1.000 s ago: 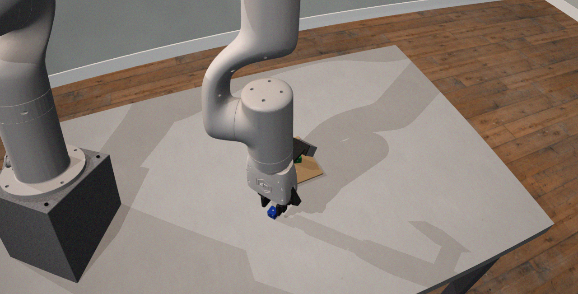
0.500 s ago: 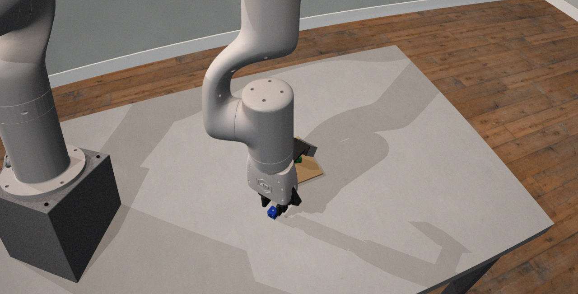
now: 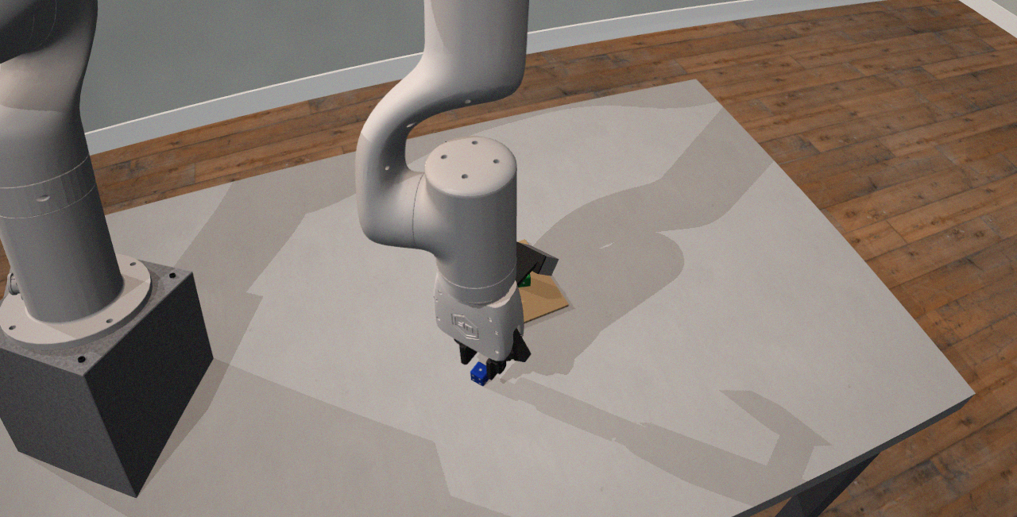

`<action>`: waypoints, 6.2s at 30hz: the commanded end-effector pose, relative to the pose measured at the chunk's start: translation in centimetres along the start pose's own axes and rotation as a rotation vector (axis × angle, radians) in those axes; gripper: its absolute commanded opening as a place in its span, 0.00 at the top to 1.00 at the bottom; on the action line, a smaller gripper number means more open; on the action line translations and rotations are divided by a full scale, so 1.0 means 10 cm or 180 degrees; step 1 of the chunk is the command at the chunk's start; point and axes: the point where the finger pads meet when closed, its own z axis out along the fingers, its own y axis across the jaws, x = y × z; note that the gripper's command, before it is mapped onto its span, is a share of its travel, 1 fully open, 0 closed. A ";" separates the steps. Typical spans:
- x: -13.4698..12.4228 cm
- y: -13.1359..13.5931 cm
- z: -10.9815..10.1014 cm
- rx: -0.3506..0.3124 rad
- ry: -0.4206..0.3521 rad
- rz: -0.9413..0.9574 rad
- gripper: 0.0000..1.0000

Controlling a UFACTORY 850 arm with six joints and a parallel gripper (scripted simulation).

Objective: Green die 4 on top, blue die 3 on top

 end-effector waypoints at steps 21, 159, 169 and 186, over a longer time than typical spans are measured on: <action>0.00 0.01 0.00 -0.0004 0.0002 0.0000 0.64; 0.01 0.01 -0.76 -0.0004 0.0002 -0.0023 0.85; 0.07 0.00 -0.68 0.0005 0.0015 -0.0289 0.85; 0.01 0.00 -0.67 0.0059 0.1237 -0.0287 0.85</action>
